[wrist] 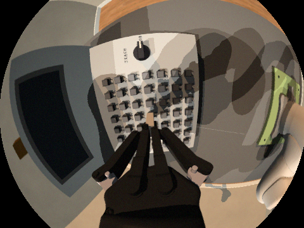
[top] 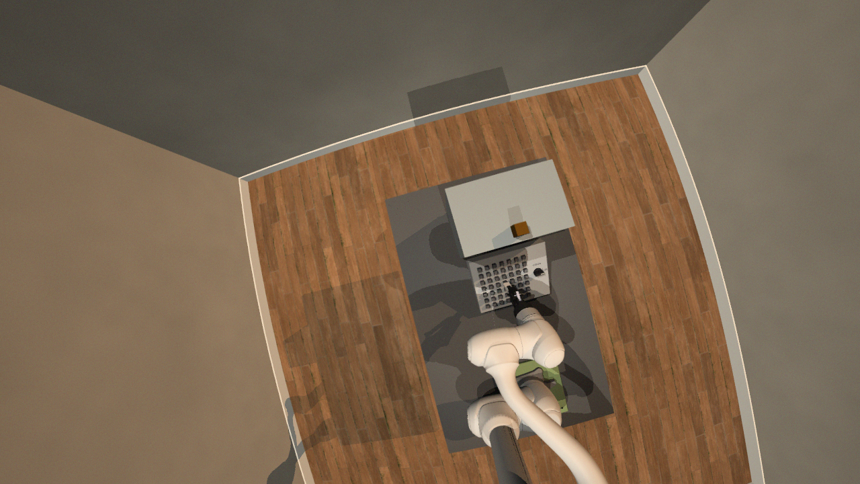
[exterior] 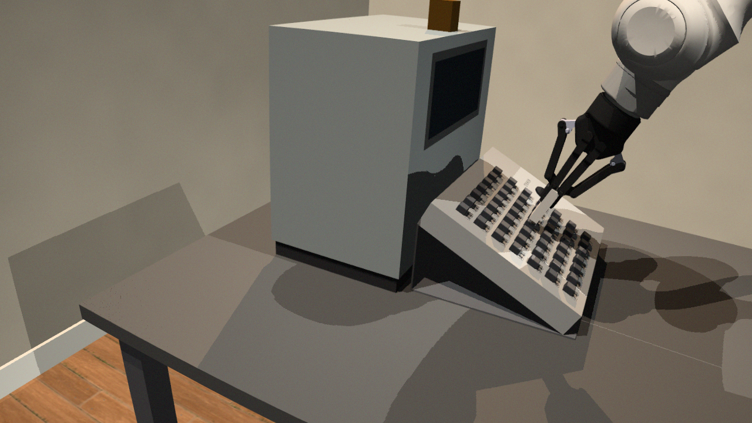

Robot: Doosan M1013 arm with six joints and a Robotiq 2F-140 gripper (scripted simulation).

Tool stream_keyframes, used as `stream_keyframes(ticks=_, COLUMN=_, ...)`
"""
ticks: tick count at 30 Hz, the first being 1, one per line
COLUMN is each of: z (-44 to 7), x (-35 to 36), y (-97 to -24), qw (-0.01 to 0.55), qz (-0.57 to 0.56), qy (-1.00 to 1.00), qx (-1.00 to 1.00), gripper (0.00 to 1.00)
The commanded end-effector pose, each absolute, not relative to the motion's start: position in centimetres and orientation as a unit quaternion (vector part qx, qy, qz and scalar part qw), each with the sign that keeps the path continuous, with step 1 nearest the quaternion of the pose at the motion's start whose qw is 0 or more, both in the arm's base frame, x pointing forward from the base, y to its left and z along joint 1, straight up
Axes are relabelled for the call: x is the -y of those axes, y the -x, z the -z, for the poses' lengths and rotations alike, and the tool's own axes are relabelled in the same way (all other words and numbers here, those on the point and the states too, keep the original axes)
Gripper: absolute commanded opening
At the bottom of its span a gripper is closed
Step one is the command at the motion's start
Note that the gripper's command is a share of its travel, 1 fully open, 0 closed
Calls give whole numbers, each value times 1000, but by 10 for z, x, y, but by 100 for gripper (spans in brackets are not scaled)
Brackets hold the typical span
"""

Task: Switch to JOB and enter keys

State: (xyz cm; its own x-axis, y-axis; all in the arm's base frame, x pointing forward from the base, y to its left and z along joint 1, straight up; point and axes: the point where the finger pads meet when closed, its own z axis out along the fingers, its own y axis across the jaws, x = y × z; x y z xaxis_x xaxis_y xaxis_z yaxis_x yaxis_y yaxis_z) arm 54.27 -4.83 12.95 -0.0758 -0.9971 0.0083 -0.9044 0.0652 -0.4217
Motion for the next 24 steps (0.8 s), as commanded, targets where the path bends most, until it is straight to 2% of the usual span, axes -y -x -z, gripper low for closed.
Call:
stream_keyframes(ticks=1, z=-127, x=48, y=-544, qw=146, qz=161, qy=664, qx=-716, gripper=0)
stream_keyframes(ticks=24, z=-118, x=48, y=-548, qw=146, qz=161, qy=664, qx=-716, gripper=0)
